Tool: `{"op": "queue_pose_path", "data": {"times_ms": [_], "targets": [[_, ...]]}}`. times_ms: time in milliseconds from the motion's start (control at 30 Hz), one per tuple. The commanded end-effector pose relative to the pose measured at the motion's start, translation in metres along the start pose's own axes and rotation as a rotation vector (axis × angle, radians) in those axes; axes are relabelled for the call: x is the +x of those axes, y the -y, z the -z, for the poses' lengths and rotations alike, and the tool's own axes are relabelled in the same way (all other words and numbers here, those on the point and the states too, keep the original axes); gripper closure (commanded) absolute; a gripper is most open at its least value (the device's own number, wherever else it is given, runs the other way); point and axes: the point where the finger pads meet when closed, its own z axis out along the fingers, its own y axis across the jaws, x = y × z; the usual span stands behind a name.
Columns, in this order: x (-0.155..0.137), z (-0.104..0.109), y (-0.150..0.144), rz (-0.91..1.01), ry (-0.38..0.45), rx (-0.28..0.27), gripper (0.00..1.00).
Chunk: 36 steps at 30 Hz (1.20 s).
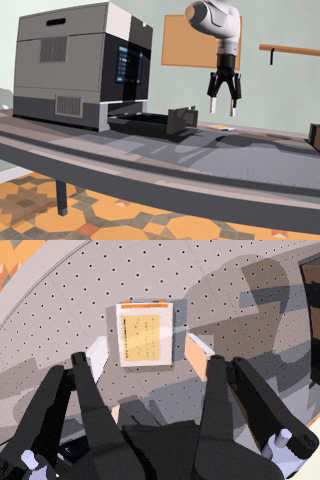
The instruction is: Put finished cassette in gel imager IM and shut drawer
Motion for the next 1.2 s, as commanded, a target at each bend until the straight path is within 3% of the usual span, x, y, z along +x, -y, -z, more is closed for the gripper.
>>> {"op": "queue_pose_path", "data": {"times_ms": [0, 1167], "targets": [[0.0, -0.004, 0.0, 0.0, 0.0, 0.0, 0.32], [0.0, -0.046, 0.0, 0.0, 0.0, 0.0, 0.32]]}}
